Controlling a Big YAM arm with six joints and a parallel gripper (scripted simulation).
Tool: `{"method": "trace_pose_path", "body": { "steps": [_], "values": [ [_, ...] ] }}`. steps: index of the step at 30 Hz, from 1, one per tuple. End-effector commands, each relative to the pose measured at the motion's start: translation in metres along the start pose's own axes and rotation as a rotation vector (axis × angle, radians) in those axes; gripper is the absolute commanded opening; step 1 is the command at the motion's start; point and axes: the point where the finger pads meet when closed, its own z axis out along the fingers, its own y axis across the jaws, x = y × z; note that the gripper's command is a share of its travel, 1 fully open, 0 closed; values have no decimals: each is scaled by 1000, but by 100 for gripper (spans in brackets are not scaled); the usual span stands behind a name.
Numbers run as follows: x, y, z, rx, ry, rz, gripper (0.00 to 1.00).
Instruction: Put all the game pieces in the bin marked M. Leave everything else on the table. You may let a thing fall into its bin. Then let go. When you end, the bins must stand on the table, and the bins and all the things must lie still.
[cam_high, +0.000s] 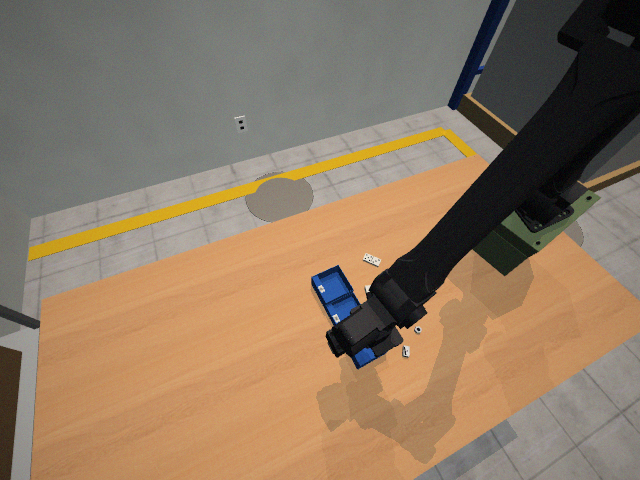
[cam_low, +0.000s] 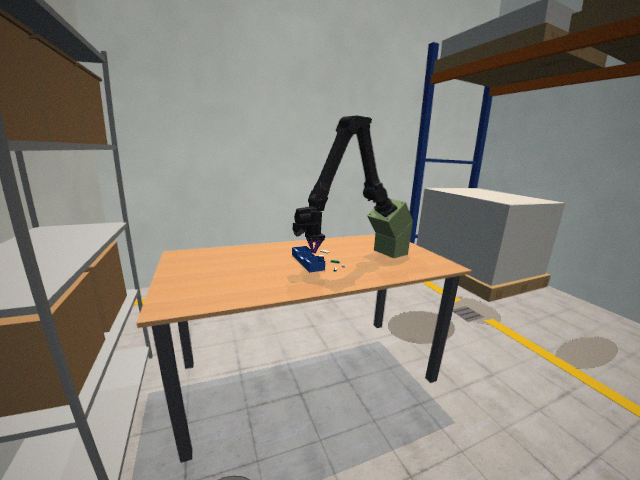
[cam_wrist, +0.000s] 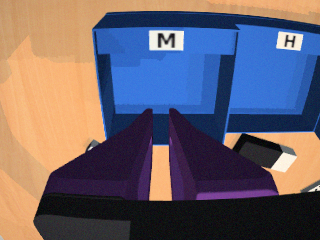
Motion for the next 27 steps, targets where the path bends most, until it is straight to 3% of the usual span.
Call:
{"method": "trace_pose_path", "body": {
  "steps": [1, 6, 7, 11, 13, 15, 24, 27],
  "values": [
    [10, -8, 9, 10, 30, 3, 8],
    [8, -8, 9, 8, 21, 0, 8],
    [3, -7, -12, 6, 2, -1, 8],
    [0, -6, -46, 5, -2, -1, 8],
    [-19, -3, -70, 1, -37, -3, 8],
    [-19, -3, -70, 1, -37, -3, 8],
    [-22, -2, -150, 0, -46, -4, 8],
    [-21, -3, -151, 1, -39, -4, 8]
  ]
}}
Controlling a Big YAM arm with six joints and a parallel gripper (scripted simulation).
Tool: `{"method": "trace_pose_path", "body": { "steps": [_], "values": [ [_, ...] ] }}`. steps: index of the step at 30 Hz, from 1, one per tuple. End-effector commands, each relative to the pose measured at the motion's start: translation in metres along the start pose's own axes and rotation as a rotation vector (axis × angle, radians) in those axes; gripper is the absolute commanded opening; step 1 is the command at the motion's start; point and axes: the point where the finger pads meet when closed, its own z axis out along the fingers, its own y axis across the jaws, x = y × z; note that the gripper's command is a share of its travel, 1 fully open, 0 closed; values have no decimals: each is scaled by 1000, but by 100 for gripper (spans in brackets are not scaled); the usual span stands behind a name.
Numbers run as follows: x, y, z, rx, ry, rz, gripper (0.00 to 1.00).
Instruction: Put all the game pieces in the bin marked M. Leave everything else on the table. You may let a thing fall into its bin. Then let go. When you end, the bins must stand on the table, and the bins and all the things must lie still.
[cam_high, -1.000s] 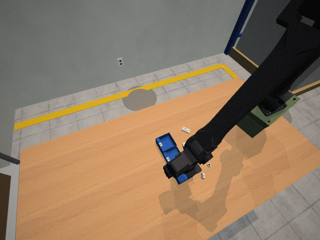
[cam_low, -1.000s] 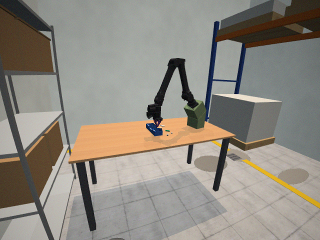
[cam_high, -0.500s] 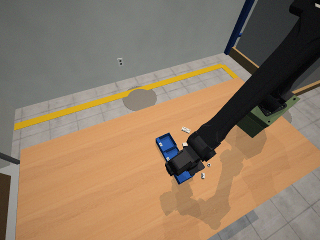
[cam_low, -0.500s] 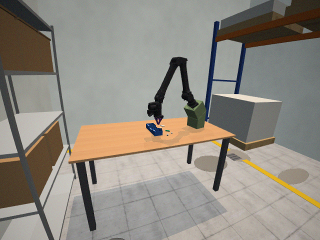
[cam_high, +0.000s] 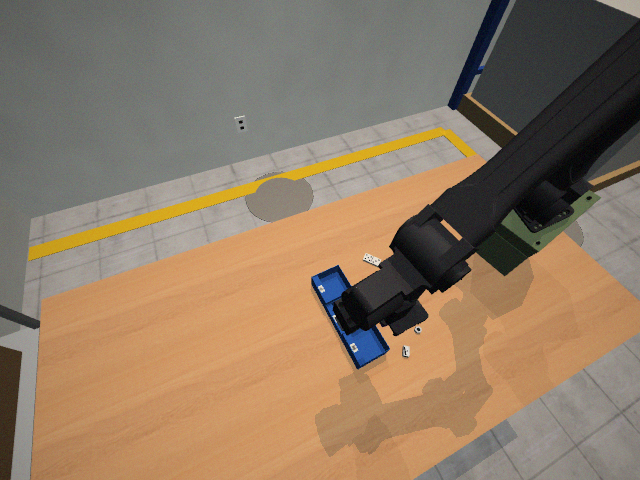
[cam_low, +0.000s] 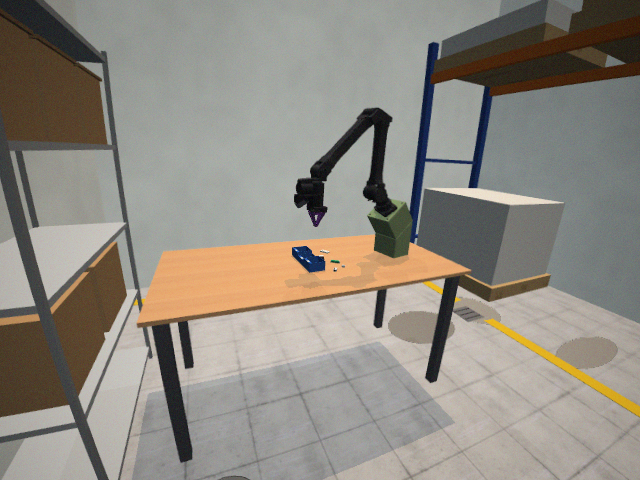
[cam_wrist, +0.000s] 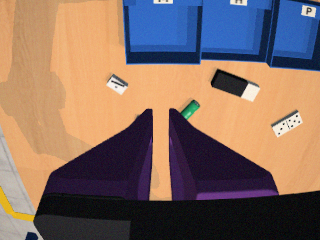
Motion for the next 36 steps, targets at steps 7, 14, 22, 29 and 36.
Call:
{"method": "trace_pose_path", "body": {
  "steps": [7, 14, 22, 29, 36],
  "values": [
    [-1, -4, 5, 5, 11, -7, 8],
    [6, -17, 10, 6, 2, 118, 39],
    [35, -53, 37, 0, 8, 316, 39],
    [68, -95, 65, -3, 7, 575, 39],
    [101, -136, 93, 4, 8, 804, 39]
  ]
}}
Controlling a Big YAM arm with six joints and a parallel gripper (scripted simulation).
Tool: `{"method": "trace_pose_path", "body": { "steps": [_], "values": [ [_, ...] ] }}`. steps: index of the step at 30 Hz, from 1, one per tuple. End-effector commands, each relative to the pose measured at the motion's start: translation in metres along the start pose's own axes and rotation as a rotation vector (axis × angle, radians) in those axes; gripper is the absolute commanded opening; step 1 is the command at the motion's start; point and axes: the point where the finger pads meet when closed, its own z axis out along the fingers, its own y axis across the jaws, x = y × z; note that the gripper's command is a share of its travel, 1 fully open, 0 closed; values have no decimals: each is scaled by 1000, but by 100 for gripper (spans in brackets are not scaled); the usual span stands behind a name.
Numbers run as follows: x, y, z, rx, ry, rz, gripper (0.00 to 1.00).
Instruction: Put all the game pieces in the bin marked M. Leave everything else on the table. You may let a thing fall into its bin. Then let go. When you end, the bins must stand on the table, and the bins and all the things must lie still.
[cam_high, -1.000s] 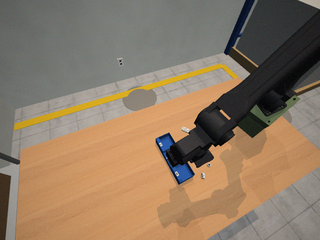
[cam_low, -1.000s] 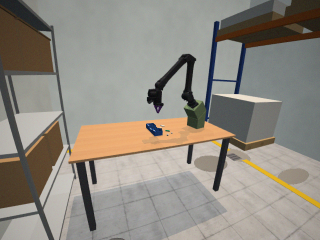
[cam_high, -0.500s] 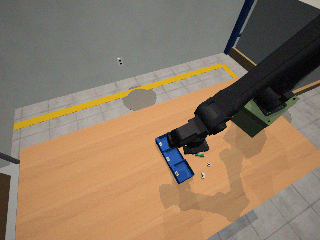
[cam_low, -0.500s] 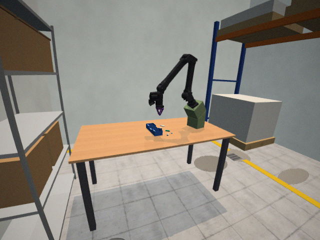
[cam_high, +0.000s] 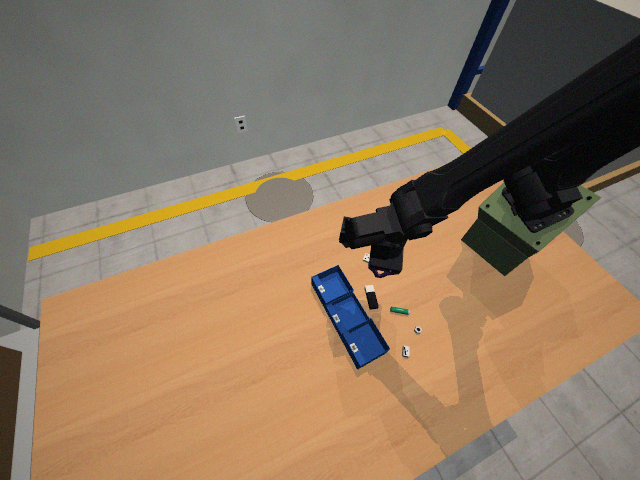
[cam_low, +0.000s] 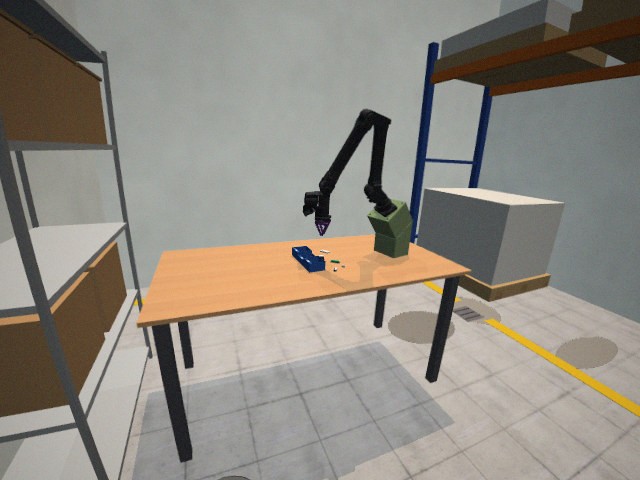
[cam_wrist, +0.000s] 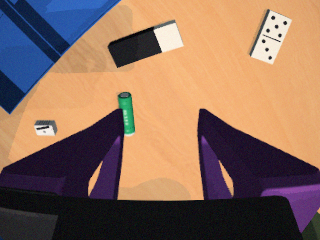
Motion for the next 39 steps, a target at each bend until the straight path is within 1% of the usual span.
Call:
{"method": "trace_pose_path", "body": {
  "steps": [1, 3, 4, 5, 13, 15, 20, 21, 23, 26, 28, 29, 33, 39],
  "values": [
    [-5, -26, 18, 11, -11, 155, 39],
    [-5, -26, 18, 11, -11, 155, 39],
    [-6, -34, 22, 21, -13, 241, 39],
    [-6, -41, 26, 21, -14, 269, 39],
    [-6, -101, 57, 23, -14, 253, 39],
    [-15, -112, 63, 18, -27, 247, 39],
    [-17, -114, 63, 17, -29, 247, 39],
    [-22, -97, 59, -2, -43, 211, 39],
    [-19, -96, 59, 10, -25, 221, 39],
    [-21, -92, 58, 10, -25, 243, 39],
    [-15, -96, 65, 17, -7, 252, 39],
    [-7, -100, 66, 21, 4, 257, 39],
    [-7, -105, 63, 21, -14, 258, 39],
    [-10, -108, 61, 23, -19, 259, 39]
  ]
}}
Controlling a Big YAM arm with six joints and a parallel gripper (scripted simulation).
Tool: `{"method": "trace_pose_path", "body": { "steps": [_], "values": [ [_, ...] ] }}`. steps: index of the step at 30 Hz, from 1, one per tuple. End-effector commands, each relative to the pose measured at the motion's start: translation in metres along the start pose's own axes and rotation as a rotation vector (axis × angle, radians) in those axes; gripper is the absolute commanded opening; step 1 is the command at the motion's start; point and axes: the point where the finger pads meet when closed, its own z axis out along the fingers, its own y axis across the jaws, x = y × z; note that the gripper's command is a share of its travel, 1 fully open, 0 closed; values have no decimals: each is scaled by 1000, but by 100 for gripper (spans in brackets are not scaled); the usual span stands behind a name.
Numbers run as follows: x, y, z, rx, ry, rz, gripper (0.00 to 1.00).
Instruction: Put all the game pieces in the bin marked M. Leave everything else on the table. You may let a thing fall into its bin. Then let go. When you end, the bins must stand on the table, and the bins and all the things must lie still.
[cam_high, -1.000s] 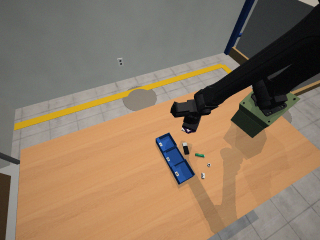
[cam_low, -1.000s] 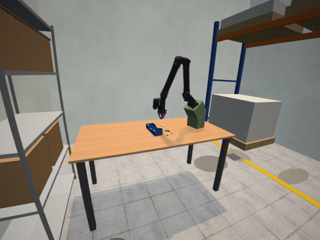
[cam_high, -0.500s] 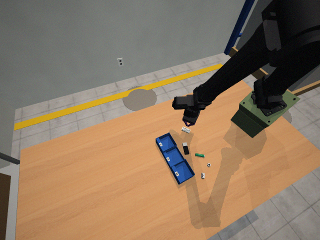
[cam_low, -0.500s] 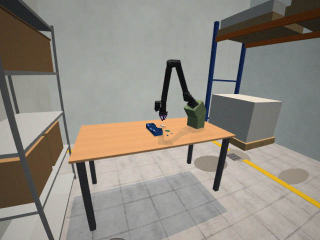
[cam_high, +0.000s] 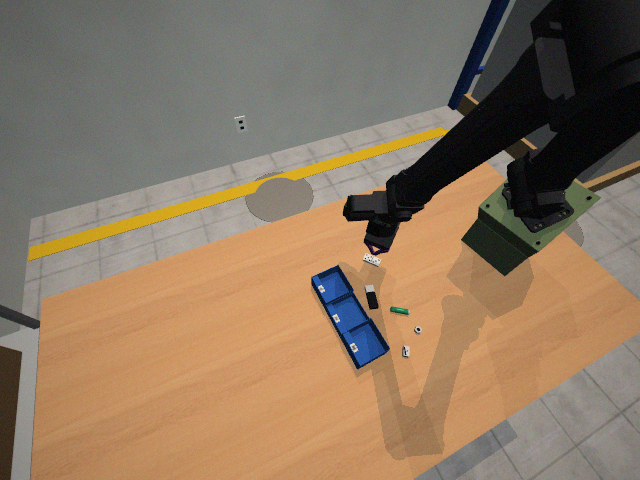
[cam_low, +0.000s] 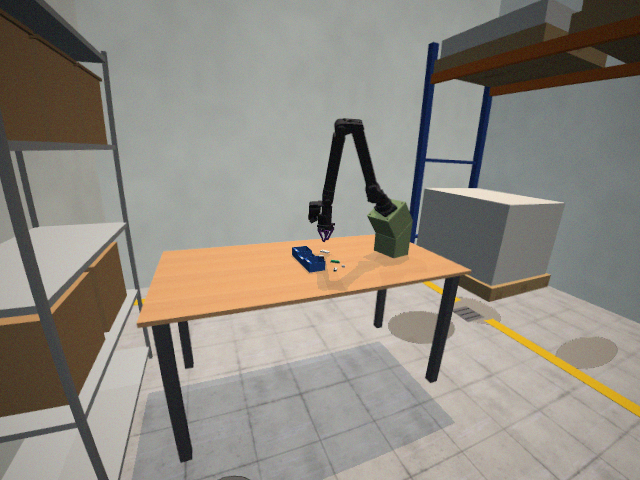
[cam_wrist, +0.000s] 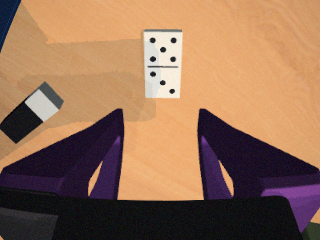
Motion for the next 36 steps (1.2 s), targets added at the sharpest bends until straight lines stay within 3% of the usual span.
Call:
{"method": "trace_pose_path", "body": {
  "steps": [1, 33, 36],
  "values": [
    [-6, -6, -2, 3, -15, 9, 39],
    [-3, -5, -6, 2, -14, 1, 39],
    [-2, 1, 14, -4, -7, 0, 39]
  ]
}}
